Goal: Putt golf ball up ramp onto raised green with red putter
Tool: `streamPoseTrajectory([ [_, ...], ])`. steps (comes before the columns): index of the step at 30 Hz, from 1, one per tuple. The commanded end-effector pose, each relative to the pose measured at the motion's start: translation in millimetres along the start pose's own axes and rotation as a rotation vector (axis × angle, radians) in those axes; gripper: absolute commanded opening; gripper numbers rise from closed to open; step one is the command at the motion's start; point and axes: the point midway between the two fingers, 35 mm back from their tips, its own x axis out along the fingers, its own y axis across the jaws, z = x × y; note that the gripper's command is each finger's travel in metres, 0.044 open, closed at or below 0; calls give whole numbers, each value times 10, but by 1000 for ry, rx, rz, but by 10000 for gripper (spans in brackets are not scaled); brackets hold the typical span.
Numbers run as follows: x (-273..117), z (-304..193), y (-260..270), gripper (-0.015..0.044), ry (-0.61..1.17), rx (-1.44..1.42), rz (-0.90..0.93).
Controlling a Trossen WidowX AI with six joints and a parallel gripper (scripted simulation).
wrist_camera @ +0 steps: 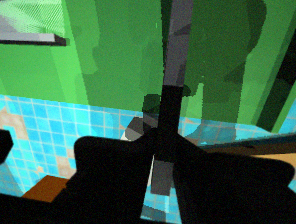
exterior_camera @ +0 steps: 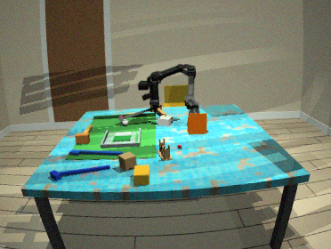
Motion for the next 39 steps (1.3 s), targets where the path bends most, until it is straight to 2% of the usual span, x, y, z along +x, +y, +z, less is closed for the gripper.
streamPoseTrajectory([
  [1,13,-33,525,0,2,-19,-1],
  [4,13,-94,780,0,-1,-19,-11],
  [10,-34,-94,800,0,-1,-19,-11],
  [22,-576,-95,810,0,0,-20,-10],
  [39,-495,-102,808,0,2,-23,-12],
])
